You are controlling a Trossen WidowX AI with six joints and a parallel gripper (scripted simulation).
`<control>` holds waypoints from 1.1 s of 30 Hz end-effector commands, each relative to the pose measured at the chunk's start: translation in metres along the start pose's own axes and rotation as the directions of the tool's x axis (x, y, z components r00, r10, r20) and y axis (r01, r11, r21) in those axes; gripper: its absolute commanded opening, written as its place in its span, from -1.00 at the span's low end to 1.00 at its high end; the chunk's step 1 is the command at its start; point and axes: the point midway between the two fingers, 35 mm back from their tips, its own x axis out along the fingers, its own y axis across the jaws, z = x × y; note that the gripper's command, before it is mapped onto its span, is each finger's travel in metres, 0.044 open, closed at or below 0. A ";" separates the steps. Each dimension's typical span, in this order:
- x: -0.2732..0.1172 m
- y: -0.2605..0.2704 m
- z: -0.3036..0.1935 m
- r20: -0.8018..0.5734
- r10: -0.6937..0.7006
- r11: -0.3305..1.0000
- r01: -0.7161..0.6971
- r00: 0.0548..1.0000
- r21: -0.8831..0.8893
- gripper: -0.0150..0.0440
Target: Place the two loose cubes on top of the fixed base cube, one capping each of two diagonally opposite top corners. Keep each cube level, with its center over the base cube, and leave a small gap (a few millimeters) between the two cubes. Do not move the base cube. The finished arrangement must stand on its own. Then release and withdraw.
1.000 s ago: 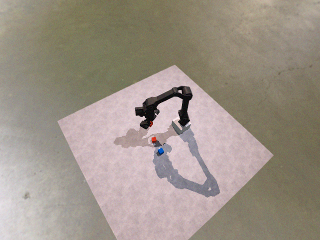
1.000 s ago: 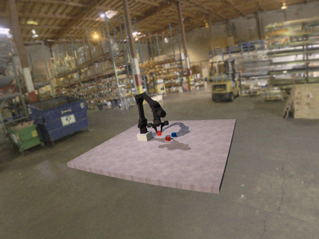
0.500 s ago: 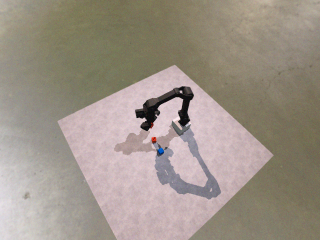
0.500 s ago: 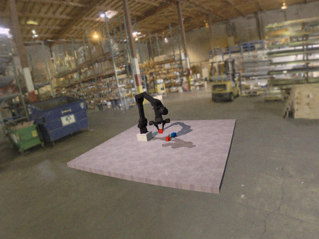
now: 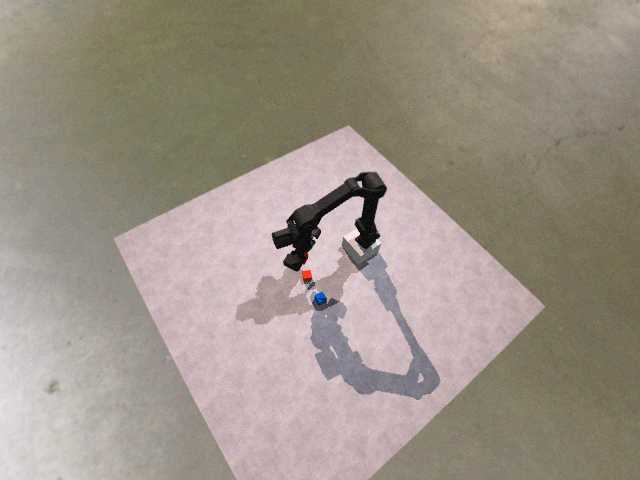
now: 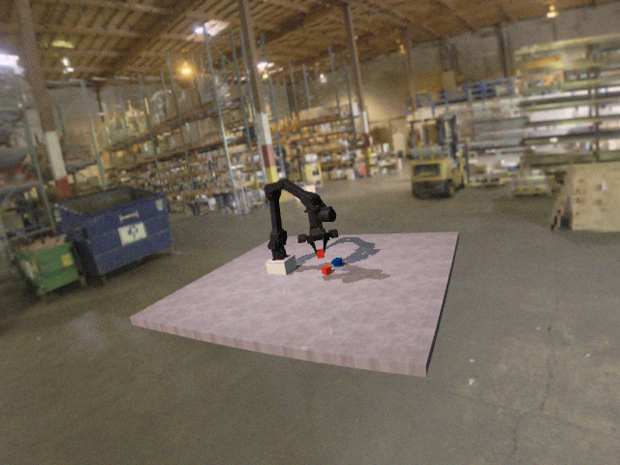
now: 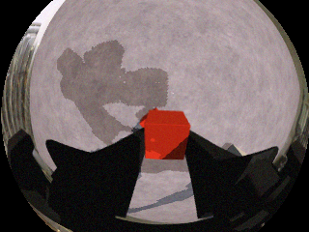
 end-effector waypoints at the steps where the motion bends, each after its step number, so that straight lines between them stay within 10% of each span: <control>1: 0.003 0.008 -0.009 -0.007 0.002 1.000 -0.002 1.000 -0.009 -0.14; 33: 0.022 0.063 -0.096 -0.015 0.006 0.991 -0.008 1.000 -0.135 -0.14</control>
